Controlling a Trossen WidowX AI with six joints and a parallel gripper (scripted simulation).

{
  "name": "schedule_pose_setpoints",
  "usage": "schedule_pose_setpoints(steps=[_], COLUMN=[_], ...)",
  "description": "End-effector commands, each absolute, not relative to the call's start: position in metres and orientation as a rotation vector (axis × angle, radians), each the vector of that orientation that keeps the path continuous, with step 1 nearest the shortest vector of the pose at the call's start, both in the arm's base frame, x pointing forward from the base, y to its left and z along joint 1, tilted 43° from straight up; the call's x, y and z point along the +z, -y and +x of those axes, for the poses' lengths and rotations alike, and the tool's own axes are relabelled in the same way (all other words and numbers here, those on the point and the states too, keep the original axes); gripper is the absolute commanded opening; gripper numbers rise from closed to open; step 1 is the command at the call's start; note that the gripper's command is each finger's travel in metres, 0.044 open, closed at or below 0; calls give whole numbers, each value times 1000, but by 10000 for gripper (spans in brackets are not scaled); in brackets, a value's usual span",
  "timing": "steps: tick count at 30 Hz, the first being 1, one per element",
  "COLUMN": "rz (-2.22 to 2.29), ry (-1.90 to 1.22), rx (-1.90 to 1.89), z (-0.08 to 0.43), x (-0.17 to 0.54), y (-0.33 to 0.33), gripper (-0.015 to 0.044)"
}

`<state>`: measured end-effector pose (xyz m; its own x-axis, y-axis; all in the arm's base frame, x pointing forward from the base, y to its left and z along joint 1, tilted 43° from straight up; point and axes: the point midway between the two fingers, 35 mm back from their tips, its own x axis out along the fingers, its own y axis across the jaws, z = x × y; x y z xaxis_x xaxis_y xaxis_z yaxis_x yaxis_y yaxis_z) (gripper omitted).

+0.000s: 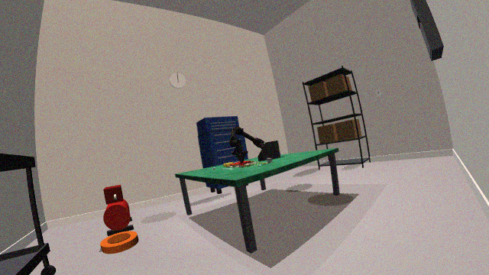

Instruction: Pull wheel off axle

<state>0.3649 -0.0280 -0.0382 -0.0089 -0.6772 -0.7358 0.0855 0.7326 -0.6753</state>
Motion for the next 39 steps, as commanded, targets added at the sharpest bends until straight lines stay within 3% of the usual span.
schedule_pose_setpoints(steps=[1, 39], rz=[-520, -525], ry=[-1461, -1457], rx=[-639, -635], z=[365, 365], x=[-32, -23], y=[21, 12], gripper=[0, 0])
